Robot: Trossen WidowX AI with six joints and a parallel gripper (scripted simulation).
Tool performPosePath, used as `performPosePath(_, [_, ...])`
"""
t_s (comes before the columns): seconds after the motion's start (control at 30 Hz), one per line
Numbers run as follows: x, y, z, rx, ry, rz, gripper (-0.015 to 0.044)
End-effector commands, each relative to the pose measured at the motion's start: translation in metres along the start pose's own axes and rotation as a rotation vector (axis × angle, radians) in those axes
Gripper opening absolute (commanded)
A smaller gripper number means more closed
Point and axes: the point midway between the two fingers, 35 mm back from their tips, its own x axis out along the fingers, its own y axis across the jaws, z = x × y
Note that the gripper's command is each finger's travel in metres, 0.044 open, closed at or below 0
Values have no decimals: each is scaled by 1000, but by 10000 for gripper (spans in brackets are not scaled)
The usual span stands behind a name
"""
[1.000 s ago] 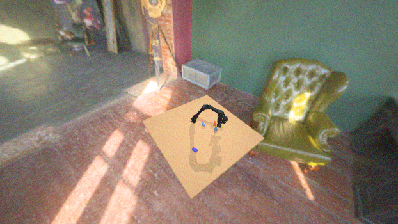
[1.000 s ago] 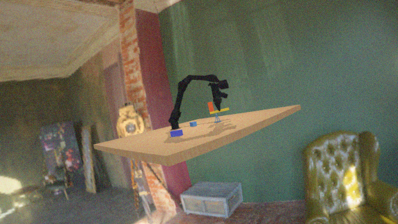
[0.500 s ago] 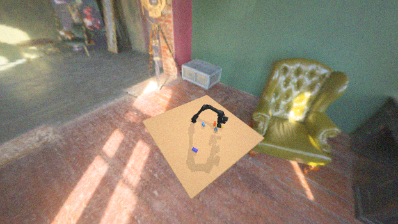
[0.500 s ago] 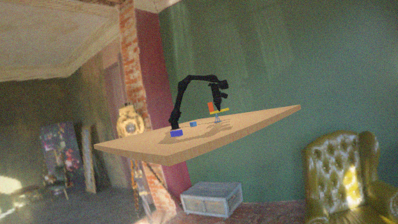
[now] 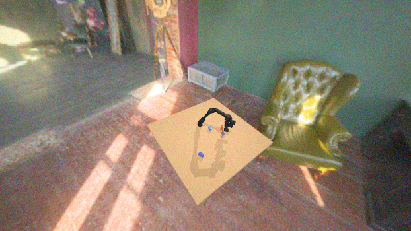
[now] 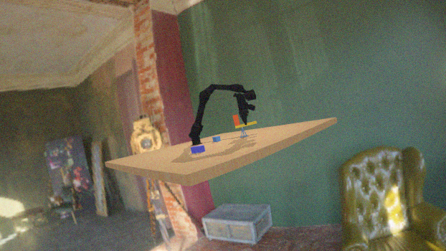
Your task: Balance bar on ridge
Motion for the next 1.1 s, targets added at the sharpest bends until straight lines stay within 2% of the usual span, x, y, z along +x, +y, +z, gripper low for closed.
performPosePath(0.0, [0,-1,0,2,-2,-5,0])
performPosePath(1.07, [3,-1,0,2,-2,-5,0])
